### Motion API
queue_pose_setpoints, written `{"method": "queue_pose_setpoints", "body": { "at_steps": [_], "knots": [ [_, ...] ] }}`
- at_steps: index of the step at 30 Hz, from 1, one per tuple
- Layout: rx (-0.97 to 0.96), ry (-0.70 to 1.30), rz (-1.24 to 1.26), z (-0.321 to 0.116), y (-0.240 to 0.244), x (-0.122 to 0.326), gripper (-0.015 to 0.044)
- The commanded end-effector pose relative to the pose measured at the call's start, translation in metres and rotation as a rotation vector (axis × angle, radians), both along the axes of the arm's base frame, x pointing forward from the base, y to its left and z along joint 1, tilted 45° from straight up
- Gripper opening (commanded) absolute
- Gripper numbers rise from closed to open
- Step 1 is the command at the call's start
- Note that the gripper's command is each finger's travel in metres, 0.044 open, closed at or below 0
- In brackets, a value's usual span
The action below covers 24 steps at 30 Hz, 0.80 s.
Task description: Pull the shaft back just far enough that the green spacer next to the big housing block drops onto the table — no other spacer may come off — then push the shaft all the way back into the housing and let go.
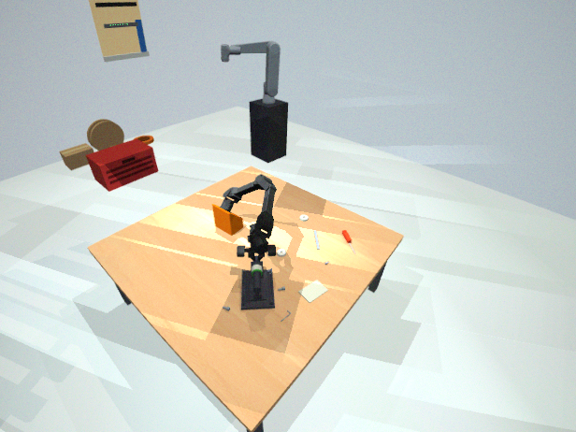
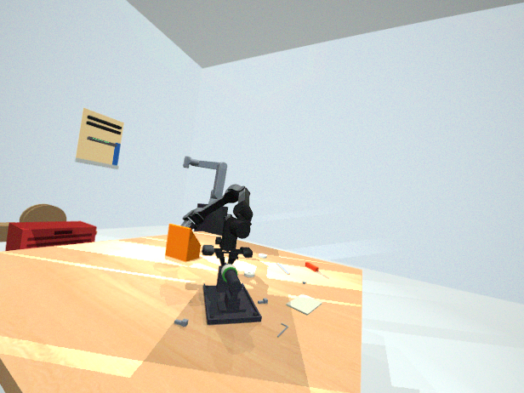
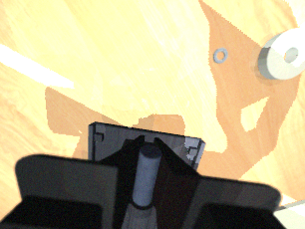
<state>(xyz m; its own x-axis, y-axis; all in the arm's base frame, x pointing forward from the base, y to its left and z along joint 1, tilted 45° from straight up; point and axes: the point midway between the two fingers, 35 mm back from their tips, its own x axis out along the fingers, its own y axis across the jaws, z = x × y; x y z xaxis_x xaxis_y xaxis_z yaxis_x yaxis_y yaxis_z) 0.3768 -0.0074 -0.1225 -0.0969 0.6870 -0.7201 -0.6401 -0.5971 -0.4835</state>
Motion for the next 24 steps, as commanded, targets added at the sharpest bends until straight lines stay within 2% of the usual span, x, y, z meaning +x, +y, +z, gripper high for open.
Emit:
{"method": "queue_pose_setpoints", "body": {
  "at_steps": [1, 24],
  "knots": [
    [0.005, -0.002, -0.001, 0.001, 0.001, -0.001, 0.0000],
    [0.007, 0.000, -0.002, 0.007, 0.006, -0.010, 0.0000]
  ]
}}
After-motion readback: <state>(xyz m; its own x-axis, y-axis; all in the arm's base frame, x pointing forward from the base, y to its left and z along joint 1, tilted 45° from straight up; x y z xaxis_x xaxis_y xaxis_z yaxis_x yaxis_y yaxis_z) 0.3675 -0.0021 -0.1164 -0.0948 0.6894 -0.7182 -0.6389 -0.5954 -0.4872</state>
